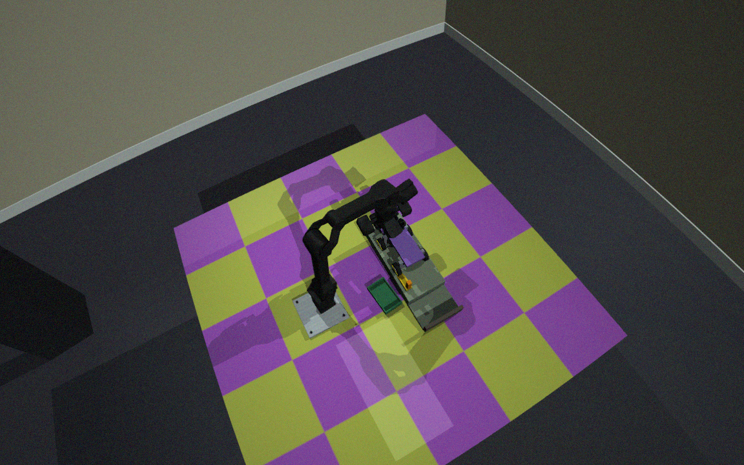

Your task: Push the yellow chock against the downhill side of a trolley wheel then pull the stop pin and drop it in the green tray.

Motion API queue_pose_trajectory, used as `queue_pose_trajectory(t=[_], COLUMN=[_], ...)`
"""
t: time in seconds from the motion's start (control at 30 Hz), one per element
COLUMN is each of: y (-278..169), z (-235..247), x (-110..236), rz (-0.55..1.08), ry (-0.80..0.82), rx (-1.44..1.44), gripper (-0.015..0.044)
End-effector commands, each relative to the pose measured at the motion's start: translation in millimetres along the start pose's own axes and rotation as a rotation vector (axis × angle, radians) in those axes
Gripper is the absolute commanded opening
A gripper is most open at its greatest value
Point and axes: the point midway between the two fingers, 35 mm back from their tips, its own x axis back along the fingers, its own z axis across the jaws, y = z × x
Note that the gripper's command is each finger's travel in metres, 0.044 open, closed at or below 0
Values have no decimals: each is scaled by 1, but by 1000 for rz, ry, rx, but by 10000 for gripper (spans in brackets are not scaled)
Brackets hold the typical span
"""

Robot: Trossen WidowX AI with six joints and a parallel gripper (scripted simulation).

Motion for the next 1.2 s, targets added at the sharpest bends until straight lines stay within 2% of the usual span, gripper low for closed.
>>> queue_pose_trajectory(t=[0.0, 1.17], y=[-1, -3], z=[0, 0], x=[5, 25], rz=[3, 2], ry=[4, 4], rx=[2, 2], gripper=[0, 0])
